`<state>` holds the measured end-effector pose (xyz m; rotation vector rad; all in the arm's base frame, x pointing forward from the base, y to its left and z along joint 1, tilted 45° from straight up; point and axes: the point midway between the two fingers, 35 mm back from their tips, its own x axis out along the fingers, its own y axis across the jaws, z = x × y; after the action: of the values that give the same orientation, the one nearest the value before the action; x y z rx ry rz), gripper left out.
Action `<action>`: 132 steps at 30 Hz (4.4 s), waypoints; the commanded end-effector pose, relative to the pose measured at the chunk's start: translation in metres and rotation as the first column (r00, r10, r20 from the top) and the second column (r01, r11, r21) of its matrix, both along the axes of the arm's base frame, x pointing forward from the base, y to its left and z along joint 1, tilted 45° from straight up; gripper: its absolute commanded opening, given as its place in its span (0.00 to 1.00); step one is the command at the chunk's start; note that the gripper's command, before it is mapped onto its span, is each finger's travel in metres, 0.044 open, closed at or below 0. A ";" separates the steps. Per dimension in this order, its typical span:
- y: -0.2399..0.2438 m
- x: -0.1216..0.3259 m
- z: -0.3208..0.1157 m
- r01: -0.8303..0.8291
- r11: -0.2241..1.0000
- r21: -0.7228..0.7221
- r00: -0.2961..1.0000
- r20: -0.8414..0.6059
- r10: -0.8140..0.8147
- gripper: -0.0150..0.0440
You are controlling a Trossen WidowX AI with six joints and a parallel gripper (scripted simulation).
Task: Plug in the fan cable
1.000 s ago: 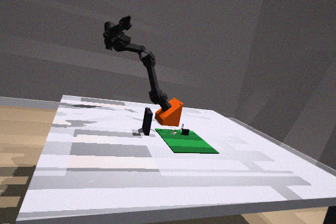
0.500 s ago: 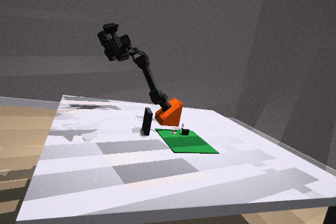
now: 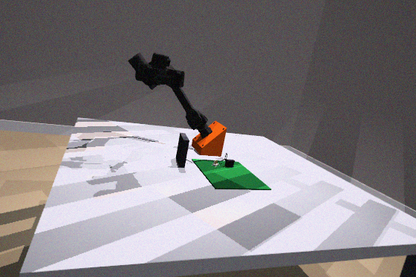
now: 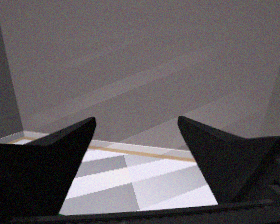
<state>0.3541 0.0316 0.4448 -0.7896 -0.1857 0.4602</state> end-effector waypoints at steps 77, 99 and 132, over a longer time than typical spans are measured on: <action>0.028 -0.098 -0.460 0.786 -0.608 -0.110 -0.334 -0.904 -0.268 1.00; 0.006 -0.095 -0.481 0.786 -0.609 -0.109 -0.334 -0.903 -0.269 1.00; 0.009 -0.094 -0.480 0.783 -0.612 -0.111 -0.332 -0.906 -0.261 0.42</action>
<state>0.2601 0.0401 -0.0351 0.6302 0.9166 -1.2243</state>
